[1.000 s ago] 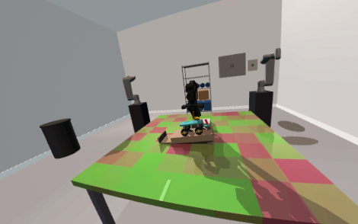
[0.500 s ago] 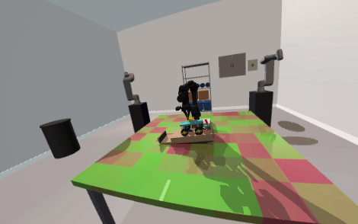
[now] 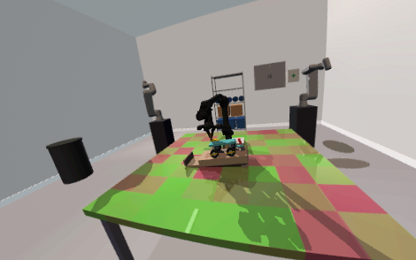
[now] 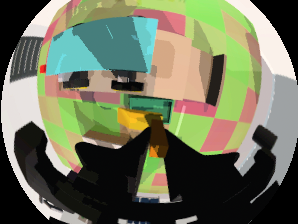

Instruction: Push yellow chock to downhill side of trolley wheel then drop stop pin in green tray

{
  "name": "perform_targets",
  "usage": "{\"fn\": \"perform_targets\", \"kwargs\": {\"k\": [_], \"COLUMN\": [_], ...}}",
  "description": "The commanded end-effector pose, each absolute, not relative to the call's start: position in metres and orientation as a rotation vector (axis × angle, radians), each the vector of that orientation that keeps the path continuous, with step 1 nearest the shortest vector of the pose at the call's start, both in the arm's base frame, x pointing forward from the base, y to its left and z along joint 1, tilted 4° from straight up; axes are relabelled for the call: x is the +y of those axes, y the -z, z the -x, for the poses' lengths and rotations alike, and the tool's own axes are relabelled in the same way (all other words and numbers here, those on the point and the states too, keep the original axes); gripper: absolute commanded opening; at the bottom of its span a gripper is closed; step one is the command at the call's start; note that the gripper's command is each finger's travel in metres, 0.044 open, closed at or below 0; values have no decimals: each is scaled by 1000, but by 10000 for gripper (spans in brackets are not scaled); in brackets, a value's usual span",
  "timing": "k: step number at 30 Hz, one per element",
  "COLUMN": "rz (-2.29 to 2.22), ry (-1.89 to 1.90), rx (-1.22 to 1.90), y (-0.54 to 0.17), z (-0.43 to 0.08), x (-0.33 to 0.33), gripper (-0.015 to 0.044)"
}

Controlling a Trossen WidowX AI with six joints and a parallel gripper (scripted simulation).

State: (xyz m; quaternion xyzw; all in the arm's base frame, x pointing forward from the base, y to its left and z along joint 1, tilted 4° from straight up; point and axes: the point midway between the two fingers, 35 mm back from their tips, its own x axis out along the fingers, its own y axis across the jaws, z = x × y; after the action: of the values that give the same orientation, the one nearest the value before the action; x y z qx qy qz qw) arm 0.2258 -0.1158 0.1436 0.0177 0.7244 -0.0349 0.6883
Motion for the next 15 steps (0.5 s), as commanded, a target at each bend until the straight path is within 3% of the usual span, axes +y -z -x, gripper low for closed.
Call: {"fn": "perform_targets", "kwargs": {"k": [1, 15], "rz": [-30, -55], "ry": [84, 59], "rx": [1616, 1616], "y": [-144, -144], "z": [-229, -234], "x": [-134, -172], "gripper": [0, 0]}}
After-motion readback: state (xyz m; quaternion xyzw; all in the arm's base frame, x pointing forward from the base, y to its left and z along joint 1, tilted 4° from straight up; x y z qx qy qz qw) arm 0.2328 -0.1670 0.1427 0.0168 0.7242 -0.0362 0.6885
